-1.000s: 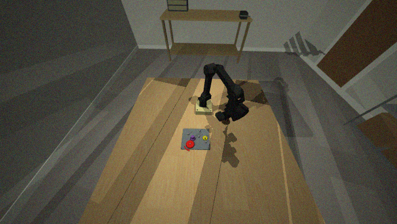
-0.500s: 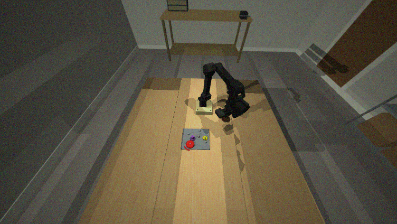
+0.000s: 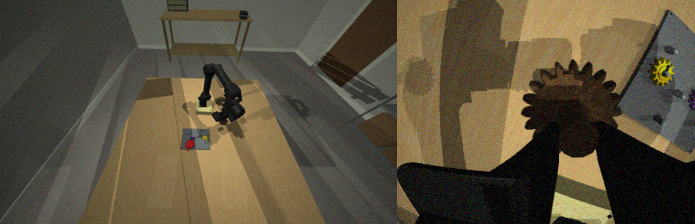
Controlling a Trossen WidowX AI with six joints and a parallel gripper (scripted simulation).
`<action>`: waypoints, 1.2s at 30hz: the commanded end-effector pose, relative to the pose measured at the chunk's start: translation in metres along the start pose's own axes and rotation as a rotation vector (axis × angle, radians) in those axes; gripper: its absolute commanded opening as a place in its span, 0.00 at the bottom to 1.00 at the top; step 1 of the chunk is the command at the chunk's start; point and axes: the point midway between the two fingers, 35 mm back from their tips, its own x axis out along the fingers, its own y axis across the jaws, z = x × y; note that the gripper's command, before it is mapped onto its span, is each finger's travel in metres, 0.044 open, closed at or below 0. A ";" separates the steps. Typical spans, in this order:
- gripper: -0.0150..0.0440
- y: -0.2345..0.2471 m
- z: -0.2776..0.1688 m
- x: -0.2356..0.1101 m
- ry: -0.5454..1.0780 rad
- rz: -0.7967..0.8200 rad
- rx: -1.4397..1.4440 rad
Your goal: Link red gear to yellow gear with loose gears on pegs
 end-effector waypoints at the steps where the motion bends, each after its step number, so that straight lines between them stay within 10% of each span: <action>1: 0.25 -0.007 0.001 0.004 0.003 0.000 -0.002; 36: 0.25 -0.085 0.004 0.034 0.002 -0.015 0.013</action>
